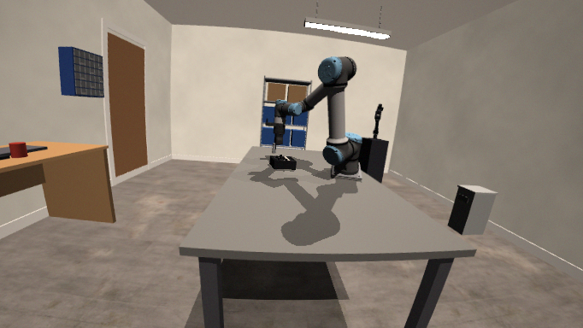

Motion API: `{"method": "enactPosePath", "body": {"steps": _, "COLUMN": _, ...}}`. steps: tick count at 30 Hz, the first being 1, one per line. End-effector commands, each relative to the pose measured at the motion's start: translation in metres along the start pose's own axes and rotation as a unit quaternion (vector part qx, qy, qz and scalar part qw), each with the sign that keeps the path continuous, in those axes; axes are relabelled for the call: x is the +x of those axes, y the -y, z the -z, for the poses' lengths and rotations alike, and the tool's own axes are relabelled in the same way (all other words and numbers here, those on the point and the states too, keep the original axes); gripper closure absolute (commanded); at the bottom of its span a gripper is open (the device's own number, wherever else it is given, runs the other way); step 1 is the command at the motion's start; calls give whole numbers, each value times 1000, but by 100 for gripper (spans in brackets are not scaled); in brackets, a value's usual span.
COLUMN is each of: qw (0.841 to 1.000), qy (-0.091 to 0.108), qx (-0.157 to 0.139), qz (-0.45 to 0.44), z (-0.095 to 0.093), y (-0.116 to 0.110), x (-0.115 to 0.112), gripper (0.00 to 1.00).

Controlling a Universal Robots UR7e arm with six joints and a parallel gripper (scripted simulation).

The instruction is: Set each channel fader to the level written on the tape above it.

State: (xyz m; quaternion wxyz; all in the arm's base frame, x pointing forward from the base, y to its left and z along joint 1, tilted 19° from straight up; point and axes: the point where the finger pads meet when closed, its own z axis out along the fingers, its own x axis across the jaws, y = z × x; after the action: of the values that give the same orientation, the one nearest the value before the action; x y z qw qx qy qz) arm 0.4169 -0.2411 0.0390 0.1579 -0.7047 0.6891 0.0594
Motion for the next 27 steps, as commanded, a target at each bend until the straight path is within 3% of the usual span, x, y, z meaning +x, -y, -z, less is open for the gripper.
{"method": "enactPosePath", "body": {"steps": 1, "qw": 1000, "qy": -1, "qx": 0, "qz": 0, "z": -3, "y": 0, "x": 0, "gripper": 100}}
{"method": "enactPosePath", "body": {"steps": 27, "qw": 1000, "qy": -1, "qx": 0, "qz": 0, "z": -12, "y": 0, "x": 1, "gripper": 100}}
